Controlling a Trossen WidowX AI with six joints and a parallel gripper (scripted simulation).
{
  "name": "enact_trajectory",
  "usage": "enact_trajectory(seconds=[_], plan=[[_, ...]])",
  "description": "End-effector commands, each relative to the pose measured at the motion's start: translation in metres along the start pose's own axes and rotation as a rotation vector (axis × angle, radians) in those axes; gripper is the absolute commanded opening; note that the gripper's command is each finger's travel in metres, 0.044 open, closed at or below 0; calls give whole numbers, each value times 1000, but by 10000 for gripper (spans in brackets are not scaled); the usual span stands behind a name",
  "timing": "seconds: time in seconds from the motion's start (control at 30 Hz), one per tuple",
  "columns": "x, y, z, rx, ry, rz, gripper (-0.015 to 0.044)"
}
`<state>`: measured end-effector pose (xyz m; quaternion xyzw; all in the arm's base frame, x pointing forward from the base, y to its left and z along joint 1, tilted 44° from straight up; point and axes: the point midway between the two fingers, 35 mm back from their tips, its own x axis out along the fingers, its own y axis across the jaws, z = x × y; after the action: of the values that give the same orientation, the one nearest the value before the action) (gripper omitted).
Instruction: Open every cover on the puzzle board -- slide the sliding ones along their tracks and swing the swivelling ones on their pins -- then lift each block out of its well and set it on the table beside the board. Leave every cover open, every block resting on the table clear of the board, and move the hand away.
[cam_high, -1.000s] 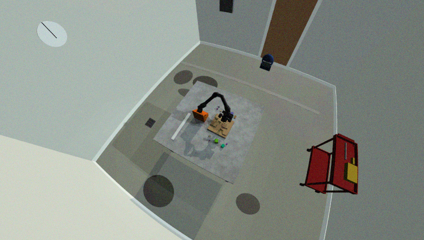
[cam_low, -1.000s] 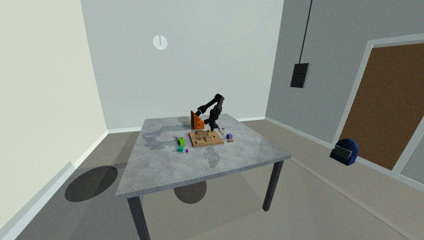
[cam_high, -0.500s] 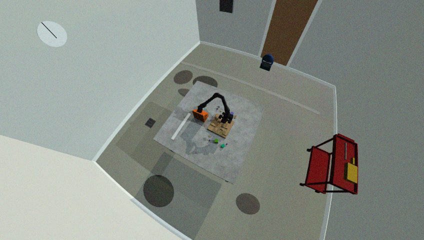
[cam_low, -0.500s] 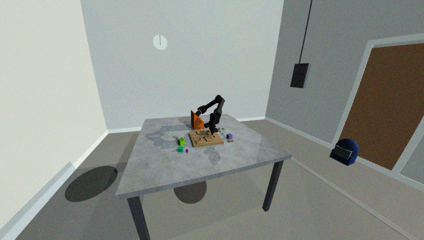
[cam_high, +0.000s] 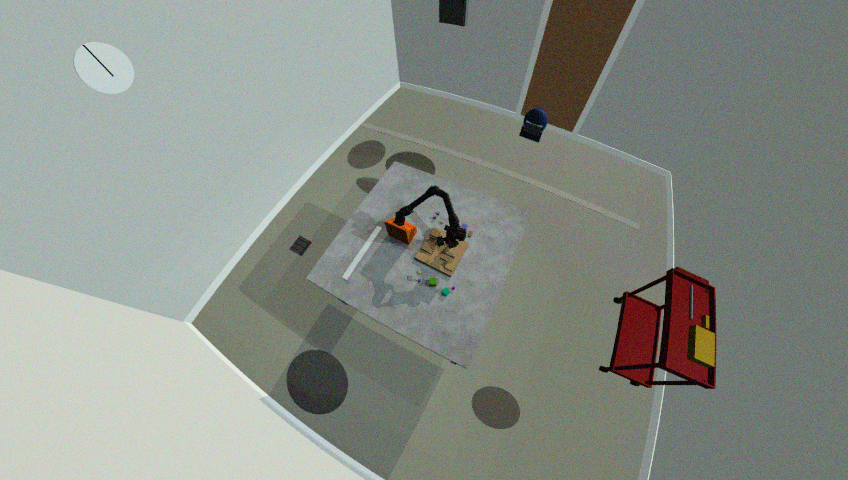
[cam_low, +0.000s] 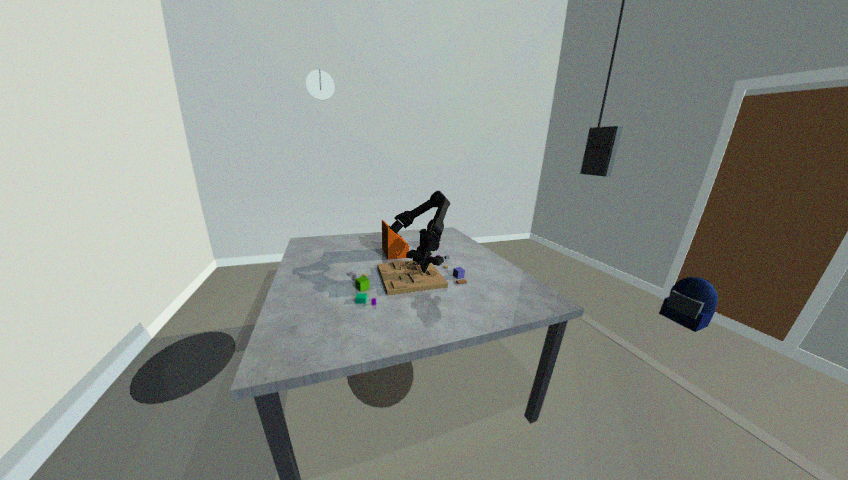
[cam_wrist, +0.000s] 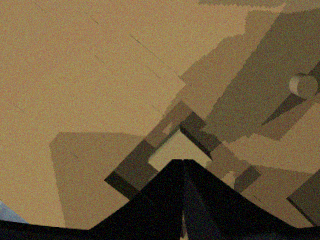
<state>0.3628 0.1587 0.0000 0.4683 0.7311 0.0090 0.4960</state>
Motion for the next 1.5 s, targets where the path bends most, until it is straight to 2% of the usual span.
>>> enact_trajectory(seconds=[0.0,0.1,0.17,1.47], plan=[[5,1,-1,-478,4,4,0],[8,1,-1,-748,4,5,0],[8,1,-1,-810,3,5,0],[12,-2,-9,-829,4,6,0]])
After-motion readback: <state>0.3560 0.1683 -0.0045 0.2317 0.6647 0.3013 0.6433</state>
